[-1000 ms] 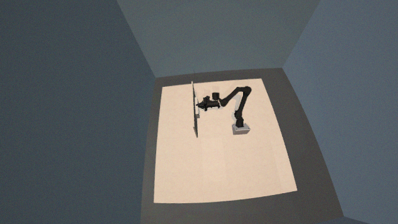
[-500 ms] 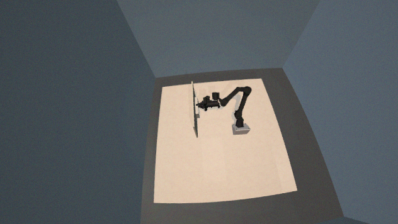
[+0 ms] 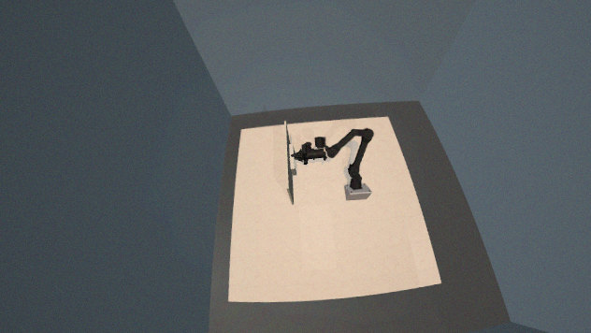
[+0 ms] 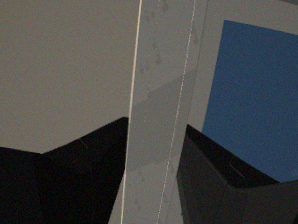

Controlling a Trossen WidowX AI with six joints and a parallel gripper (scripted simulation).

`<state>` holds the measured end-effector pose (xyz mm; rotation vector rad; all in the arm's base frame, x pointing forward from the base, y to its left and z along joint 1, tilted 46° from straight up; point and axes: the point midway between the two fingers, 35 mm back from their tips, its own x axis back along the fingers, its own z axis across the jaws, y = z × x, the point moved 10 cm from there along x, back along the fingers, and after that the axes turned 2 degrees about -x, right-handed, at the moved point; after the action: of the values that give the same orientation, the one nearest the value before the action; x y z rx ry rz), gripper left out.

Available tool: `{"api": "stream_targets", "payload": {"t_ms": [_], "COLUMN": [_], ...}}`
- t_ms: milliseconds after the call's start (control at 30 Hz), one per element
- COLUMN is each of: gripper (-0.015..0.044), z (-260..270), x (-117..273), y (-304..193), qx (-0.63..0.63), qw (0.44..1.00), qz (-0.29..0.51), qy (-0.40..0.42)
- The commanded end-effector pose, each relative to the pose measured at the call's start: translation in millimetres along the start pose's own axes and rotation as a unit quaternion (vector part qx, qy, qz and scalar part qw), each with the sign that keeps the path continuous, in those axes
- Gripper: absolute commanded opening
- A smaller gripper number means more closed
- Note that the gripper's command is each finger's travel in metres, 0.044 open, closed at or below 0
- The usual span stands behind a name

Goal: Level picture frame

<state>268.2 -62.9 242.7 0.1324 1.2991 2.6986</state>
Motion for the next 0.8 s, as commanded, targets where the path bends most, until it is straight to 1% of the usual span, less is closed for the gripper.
{"api": "stream_targets", "payload": {"t_ms": [0, 767], "gripper": [0.0, 0.0], "z": [3.8, 2.6], "x": [-0.3, -0.3], "y": [3.1, 2.6], "qx": [0.002, 0.002], "qw": [1.0, 1.0], "qz": [-0.001, -0.001], "qy": [0.008, 0.008]}}
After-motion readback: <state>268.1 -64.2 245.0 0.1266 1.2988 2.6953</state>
